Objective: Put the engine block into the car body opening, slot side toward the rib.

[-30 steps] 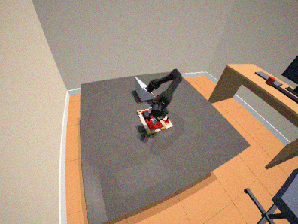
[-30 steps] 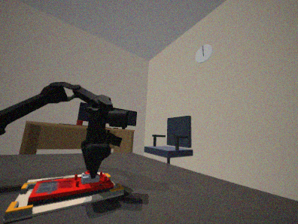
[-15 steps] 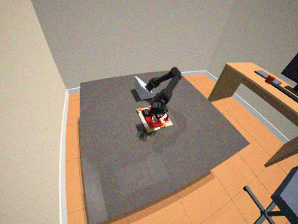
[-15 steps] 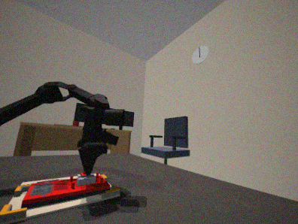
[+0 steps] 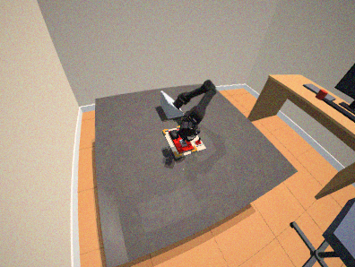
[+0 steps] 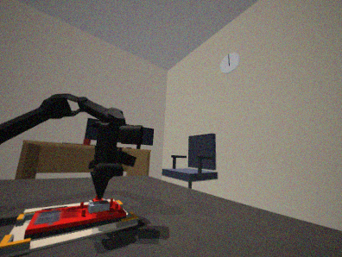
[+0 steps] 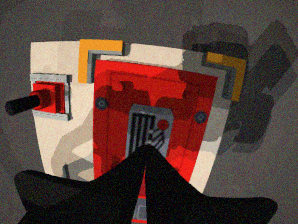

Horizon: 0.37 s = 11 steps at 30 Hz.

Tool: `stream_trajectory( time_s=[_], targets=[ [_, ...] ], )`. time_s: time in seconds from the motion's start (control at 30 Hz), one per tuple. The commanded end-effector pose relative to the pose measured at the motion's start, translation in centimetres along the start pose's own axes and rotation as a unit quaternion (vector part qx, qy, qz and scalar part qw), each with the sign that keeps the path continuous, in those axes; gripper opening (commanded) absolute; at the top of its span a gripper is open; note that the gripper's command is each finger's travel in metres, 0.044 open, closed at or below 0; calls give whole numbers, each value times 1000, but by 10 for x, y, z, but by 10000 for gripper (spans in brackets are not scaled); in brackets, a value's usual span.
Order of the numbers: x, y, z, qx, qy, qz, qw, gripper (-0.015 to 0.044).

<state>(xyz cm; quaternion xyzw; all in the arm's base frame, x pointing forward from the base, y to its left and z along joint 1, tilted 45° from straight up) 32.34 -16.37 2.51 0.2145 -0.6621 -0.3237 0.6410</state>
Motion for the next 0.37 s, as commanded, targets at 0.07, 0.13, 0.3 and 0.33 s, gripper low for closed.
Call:
stream_trajectory(
  time_s=[0.07,0.13,0.3,0.33],
  targets=[
    [1,1,0,3,0,2,1000,0],
    [1,1,0,3,0,2,1000,0],
    [1,1,0,3,0,2,1000,53],
    [1,1,0,3,0,2,1000,79]
  ],
)
Point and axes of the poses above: the point midway between the two fingers, 35 mm back from their tips, its own x axis back along the fingers, its own y axis across the jaws, z = x × y, the point moved 10 cm from there along x, back along the fingers, and after that the axes turned 3 degrees about -x, right-handed, at the moved point
